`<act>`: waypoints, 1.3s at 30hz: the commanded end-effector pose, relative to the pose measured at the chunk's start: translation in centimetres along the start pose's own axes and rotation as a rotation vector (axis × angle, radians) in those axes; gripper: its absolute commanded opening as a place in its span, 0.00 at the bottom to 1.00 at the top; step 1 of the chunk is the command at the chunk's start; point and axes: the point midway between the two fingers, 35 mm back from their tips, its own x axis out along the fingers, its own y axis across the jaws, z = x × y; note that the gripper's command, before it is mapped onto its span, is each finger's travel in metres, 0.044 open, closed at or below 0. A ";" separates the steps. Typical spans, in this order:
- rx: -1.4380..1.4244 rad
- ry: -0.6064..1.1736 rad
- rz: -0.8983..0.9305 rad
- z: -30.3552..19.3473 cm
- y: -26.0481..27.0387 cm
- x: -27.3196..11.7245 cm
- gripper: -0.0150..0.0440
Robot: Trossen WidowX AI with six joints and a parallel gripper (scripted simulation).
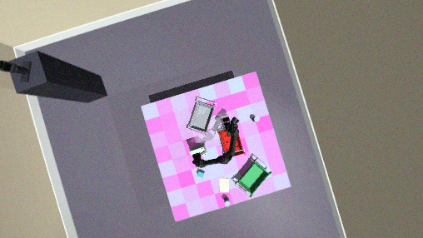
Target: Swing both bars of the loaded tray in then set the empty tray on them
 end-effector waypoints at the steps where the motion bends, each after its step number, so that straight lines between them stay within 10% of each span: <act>1: -0.009 -0.004 -0.004 -0.1 0.2 0.5 0.40; 39: -0.011 -0.003 -0.007 -0.1 -7.2 -2.1 0.40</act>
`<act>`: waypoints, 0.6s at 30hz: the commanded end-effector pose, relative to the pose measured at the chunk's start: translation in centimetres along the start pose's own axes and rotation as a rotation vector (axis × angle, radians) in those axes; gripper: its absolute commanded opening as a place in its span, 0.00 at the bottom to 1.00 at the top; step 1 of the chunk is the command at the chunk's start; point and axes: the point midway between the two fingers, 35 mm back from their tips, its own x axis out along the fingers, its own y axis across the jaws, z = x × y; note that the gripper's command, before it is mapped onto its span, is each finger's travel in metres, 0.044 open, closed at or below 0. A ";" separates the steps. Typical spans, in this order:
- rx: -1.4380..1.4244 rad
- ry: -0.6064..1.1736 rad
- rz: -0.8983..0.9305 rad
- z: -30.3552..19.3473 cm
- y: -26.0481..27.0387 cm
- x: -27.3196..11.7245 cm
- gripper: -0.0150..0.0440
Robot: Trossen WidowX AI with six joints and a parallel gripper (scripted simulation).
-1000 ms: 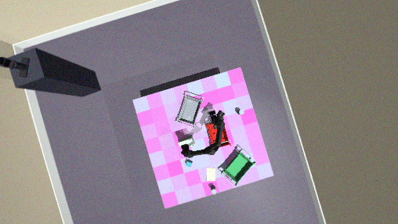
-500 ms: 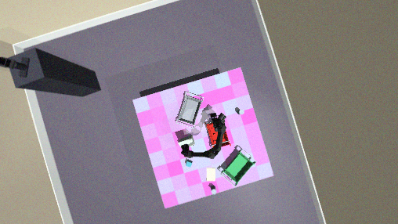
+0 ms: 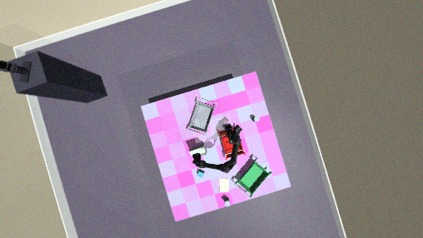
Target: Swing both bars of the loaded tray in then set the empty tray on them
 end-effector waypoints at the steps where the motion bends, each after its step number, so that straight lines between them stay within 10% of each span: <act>1: -0.001 -0.013 0.013 0.1 0.2 -1.9 0.40; 18: -0.011 -0.011 0.008 -0.2 0.6 -3.6 0.40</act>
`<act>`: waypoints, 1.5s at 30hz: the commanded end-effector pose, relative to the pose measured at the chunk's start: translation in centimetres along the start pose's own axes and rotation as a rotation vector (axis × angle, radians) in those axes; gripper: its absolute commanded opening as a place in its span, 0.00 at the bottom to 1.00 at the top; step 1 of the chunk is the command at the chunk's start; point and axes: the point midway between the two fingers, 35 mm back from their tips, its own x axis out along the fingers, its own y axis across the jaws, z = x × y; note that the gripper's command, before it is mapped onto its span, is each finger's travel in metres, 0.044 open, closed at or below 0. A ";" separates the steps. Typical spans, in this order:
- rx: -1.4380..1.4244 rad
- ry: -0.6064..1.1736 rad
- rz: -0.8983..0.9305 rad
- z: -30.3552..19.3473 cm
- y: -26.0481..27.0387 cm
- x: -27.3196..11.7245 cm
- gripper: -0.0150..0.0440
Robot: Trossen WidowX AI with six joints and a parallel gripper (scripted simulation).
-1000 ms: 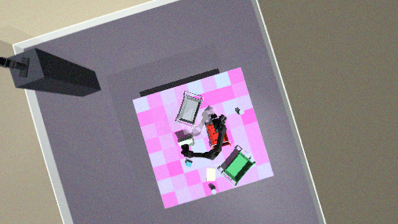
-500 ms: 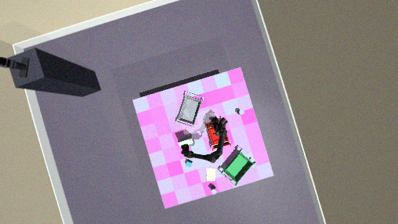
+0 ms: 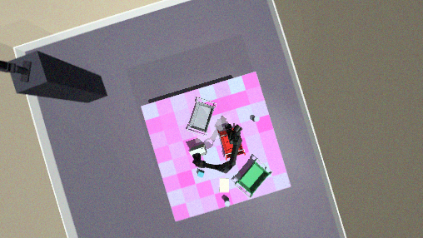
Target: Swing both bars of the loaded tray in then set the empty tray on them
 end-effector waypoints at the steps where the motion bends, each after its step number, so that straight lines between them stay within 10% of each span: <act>1: -0.003 0.000 -0.001 0.0 0.1 0.1 0.40; 45: 0.000 0.000 0.000 0.0 0.0 0.0 0.25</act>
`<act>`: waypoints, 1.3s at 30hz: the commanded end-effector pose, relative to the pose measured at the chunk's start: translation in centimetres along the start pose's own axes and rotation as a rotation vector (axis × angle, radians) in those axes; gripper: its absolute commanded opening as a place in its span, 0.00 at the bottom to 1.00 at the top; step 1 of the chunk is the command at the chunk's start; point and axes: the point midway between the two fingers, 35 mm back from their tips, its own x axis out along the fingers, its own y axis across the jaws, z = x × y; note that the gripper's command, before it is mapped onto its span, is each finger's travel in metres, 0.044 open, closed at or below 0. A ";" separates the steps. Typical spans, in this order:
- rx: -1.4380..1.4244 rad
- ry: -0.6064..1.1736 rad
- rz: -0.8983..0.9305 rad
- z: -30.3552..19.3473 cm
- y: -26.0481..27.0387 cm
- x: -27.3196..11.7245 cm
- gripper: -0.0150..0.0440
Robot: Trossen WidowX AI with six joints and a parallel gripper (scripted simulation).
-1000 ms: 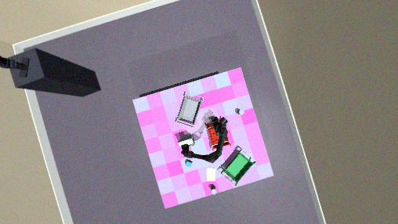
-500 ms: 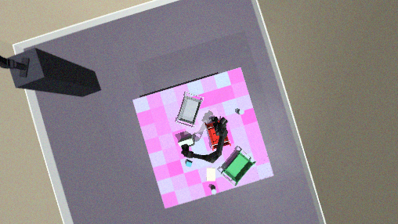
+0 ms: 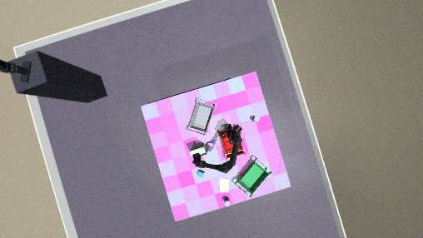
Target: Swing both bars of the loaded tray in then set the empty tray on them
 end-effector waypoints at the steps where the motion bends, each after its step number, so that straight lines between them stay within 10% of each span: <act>1: 0.000 0.000 0.000 0.0 0.0 0.0 0.25; 31: 0.000 0.000 0.000 0.0 0.0 0.0 0.25; 39: 0.000 0.000 0.001 0.1 0.0 -0.8 0.61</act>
